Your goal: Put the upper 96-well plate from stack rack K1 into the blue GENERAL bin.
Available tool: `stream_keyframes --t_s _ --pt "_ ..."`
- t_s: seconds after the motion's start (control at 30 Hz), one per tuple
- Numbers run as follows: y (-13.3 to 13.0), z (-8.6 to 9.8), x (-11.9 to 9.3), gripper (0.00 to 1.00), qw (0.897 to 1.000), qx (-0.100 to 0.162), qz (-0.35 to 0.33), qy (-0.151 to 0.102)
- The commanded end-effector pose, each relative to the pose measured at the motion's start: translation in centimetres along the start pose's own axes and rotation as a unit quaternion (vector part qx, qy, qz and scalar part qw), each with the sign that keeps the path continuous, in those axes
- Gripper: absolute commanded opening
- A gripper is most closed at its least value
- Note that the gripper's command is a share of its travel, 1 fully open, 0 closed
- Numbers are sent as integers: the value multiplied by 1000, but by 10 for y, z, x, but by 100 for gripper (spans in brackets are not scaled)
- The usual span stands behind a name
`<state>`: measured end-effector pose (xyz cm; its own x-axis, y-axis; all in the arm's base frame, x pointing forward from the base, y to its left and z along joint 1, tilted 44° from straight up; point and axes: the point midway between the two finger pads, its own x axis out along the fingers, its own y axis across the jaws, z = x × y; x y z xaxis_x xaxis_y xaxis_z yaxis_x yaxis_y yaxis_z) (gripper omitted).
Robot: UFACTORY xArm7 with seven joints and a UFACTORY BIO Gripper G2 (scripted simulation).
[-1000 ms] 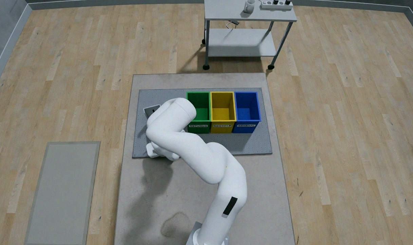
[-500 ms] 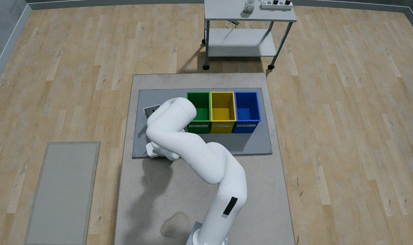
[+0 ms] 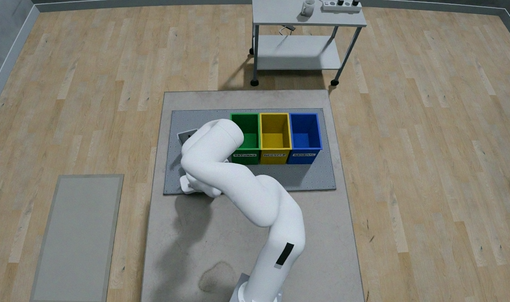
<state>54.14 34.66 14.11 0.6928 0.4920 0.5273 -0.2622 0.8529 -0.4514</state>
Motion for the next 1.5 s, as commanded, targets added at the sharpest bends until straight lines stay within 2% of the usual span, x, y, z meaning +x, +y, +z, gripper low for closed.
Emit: stream_keyframes --t_s 0.0,0.5,1.47 --pt "1 4 1 0 1000 1 0 -1" --pt "1 9 1 0 1000 1 0 -1" --pt "1 51 0 0 1000 1 0 -1"
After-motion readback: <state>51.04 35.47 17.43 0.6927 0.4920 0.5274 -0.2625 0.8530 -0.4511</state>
